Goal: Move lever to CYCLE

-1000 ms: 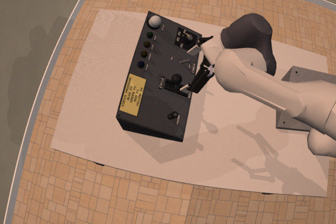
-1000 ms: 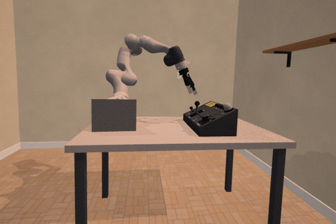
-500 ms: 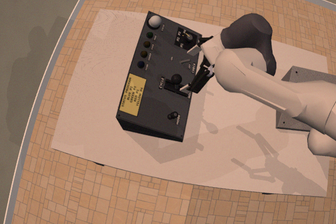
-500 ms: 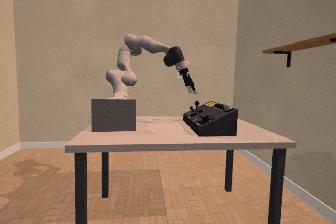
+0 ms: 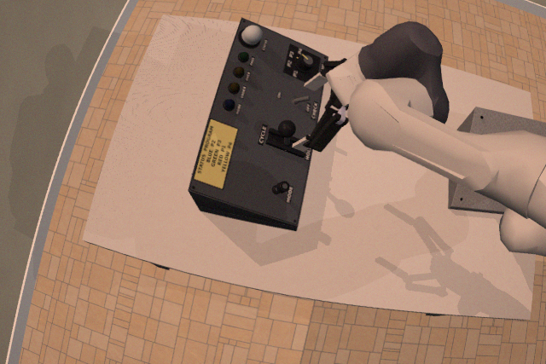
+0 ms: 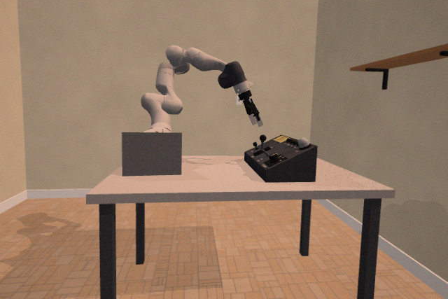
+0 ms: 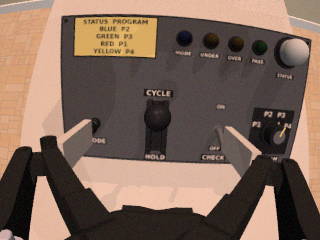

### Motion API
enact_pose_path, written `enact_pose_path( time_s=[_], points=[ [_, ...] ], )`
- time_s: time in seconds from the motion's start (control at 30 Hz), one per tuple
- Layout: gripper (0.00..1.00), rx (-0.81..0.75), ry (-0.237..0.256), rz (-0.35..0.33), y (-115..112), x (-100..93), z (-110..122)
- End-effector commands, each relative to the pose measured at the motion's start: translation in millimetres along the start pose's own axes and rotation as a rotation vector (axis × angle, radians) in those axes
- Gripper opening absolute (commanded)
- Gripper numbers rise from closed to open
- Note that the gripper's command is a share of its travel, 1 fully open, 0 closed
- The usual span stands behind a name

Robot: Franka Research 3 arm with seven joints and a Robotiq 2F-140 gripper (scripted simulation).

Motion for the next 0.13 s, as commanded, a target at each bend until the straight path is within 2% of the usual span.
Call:
enact_pose_path(
  time_s=[0.0,0.1],
  points=[
    [1.00,0.005,0.000,-0.003,-1.2,0.1,0.0],
    [1.00,0.005,0.000,-0.003,-1.2,0.1,0.0]
  ],
)
Point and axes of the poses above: the point where the finger pads meet when closed, its own x axis out along the fingers, its own z axis across the jaws, y = z × x, the point moved 2 cm from there along -x, back along the fingers, and after that the axes turned 14 degrees about x, right-handed, at the moved point
